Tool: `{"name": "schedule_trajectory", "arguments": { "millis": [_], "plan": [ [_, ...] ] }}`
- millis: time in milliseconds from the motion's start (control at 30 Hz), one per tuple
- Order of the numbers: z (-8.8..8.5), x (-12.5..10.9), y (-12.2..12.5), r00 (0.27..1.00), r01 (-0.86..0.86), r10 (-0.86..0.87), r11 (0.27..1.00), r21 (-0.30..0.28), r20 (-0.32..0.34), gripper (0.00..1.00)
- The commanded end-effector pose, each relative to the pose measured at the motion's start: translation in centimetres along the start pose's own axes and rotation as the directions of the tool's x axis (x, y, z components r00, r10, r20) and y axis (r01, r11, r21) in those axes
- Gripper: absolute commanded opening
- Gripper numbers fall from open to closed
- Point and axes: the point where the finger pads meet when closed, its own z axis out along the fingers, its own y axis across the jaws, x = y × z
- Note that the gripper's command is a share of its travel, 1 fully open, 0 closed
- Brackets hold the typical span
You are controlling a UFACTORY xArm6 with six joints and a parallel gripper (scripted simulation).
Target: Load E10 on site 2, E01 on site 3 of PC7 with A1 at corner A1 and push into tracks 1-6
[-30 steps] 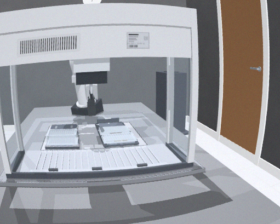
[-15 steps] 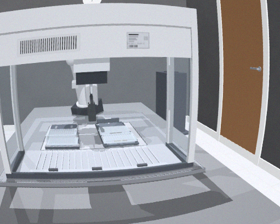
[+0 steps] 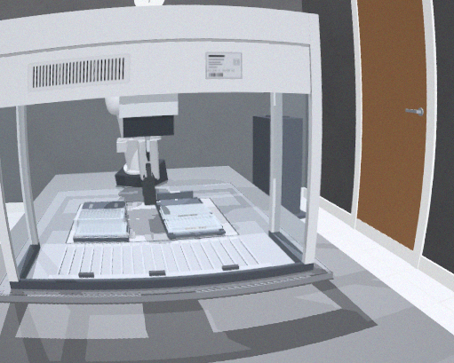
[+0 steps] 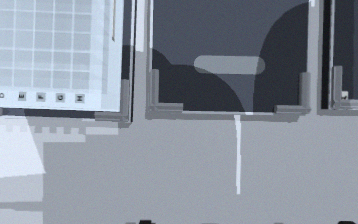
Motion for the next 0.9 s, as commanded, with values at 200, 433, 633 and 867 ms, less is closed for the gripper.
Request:
{"name": "schedule_trajectory", "arguments": {
  "millis": [200, 433, 633, 867],
  "plan": [
    [1.7, 0.0, -0.2, 1.000, 0.000, 0.000, 1.000, 0.004, 0.000, 1.00],
    [2.7, 0.0, -0.2, 1.000, 0.000, 0.000, 1.000, 0.004, 0.000, 1.00],
    [2.7, 0.0, -0.2, 1.000, 0.000, 0.000, 1.000, 0.004, 0.000, 1.00],
    [2.7, 0.0, -0.2, 1.000, 0.000, 0.000, 1.000, 0.004, 0.000, 1.00]
  ]
}}
